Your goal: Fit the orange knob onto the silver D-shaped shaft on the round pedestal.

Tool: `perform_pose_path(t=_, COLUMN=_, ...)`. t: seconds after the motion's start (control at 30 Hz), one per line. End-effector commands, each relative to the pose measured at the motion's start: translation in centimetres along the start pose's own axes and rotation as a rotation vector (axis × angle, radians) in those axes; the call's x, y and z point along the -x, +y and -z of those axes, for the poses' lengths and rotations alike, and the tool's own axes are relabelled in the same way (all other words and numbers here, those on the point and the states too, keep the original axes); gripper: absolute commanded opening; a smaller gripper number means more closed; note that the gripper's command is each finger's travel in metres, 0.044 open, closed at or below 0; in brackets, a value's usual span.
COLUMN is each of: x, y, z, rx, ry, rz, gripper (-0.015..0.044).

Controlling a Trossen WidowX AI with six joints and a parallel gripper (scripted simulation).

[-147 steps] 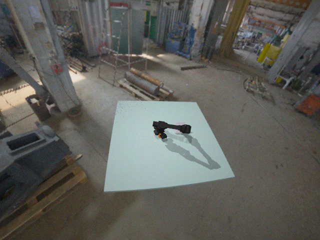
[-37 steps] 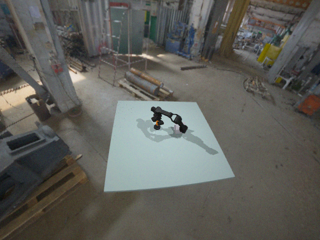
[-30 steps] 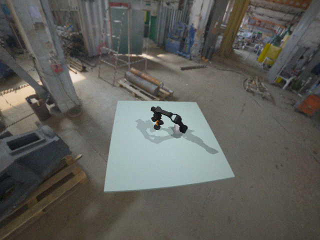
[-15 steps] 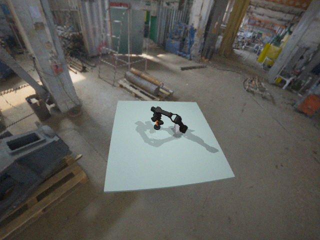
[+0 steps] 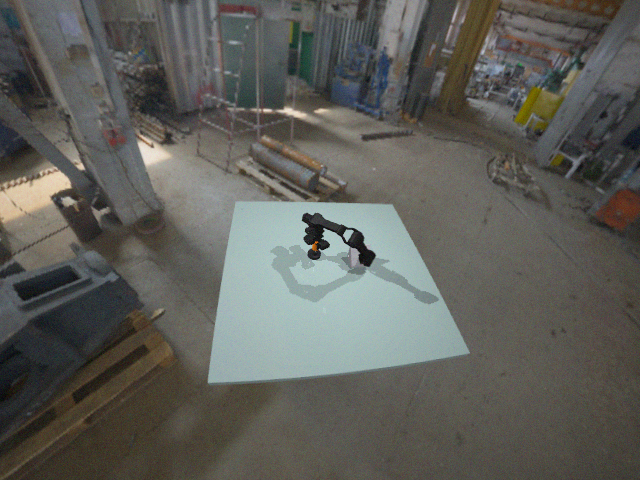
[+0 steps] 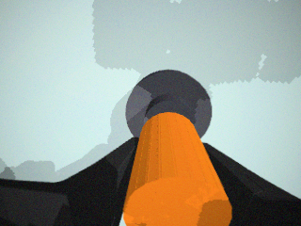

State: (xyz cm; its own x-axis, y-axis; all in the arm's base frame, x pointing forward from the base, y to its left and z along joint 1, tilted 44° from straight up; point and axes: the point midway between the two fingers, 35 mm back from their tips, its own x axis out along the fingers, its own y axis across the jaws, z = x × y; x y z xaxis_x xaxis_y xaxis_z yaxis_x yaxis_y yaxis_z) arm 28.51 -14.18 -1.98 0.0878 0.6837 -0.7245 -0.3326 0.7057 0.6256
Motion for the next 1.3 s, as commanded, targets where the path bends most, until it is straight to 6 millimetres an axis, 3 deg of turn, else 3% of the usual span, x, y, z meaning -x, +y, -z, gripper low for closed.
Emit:
perform_pose_path(t=0.0, x=0.06, y=-0.07, z=0.3, rx=0.039, ry=-0.002, rz=0.003, gripper=0.0)
perform_pose_path(t=1.27, x=-0.16, y=-0.11, z=-0.05, rx=0.04, ry=-0.002, rz=0.003, gripper=0.0)
